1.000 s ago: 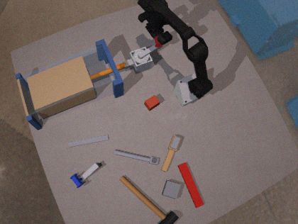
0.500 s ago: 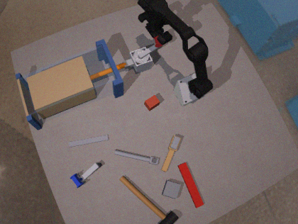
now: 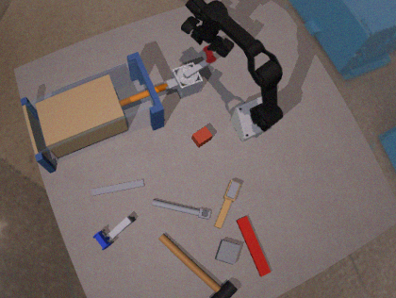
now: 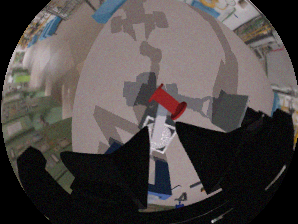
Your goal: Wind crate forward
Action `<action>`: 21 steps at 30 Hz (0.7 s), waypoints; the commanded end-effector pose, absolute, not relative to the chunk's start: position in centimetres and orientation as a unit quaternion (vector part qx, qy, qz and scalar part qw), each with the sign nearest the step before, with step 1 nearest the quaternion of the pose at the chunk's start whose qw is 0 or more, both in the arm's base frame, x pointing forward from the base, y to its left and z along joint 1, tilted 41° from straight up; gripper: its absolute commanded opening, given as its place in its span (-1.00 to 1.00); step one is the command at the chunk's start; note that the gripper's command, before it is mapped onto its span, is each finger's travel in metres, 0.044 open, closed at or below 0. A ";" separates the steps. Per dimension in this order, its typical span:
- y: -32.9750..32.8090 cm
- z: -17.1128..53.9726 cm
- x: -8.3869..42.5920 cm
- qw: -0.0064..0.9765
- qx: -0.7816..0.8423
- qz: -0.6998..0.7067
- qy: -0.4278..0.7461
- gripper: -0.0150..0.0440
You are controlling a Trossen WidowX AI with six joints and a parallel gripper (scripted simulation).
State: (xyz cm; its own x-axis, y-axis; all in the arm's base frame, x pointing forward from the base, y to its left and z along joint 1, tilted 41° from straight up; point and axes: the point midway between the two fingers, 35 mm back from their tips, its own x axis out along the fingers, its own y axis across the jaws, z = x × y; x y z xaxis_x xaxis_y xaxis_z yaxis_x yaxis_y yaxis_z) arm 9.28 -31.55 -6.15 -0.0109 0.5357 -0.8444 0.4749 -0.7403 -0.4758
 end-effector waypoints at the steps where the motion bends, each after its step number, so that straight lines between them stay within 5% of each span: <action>1: -31.1 -6.9 7.7 -0.198 -0.655 0.562 -0.464 0.40; 4: -30.9 -7.1 6.9 -0.309 -0.601 0.528 -0.515 0.67; 8: -30.8 -7.2 6.7 -0.332 -0.586 0.520 -0.526 1.00; 21: -30.8 -7.2 6.7 -0.332 -0.586 0.520 -0.526 1.00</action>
State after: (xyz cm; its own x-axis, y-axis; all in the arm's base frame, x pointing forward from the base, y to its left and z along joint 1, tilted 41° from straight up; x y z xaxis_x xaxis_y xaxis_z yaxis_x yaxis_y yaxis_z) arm 6.84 -31.10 -7.12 -0.0877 0.2734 -0.9579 0.9556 -0.2485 -0.1584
